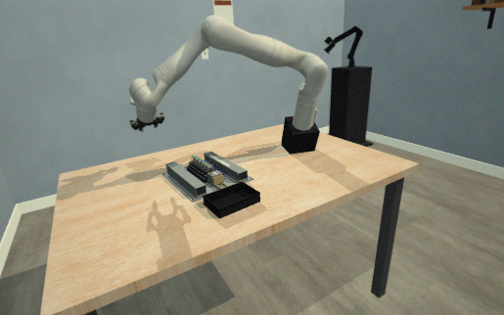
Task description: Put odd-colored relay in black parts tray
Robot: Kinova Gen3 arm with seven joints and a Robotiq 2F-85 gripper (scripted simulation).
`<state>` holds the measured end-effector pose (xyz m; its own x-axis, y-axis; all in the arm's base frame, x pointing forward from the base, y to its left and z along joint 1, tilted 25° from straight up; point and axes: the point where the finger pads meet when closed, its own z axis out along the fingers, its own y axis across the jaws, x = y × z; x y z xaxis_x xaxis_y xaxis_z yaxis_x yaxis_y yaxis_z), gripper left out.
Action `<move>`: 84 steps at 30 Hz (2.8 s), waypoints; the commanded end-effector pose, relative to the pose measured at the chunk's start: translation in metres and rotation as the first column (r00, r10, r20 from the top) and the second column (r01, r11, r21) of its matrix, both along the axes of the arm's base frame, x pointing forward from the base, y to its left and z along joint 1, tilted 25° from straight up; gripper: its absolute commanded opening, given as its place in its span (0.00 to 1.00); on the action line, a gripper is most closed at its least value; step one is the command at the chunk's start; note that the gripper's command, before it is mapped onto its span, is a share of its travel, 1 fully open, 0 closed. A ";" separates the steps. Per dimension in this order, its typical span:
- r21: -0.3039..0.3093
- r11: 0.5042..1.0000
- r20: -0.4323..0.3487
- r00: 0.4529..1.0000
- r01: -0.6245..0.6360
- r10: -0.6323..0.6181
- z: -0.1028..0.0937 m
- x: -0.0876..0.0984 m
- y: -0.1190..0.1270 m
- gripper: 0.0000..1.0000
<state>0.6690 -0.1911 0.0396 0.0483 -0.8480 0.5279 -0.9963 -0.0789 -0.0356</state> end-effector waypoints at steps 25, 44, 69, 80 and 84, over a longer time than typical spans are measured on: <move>0.155 0.940 0.122 0.938 0.305 -0.324 0.041 -0.039 0.041 0.61; 0.264 0.832 0.153 0.831 0.487 -0.535 0.066 -0.069 0.069 0.61; 0.399 0.602 0.133 0.606 0.691 -0.784 0.099 -0.114 0.109 0.61; 0.439 0.500 0.111 0.507 0.747 -0.855 0.111 -0.131 0.123 0.61; 0.453 0.454 0.099 0.463 0.767 -0.881 0.115 -0.139 0.129 0.61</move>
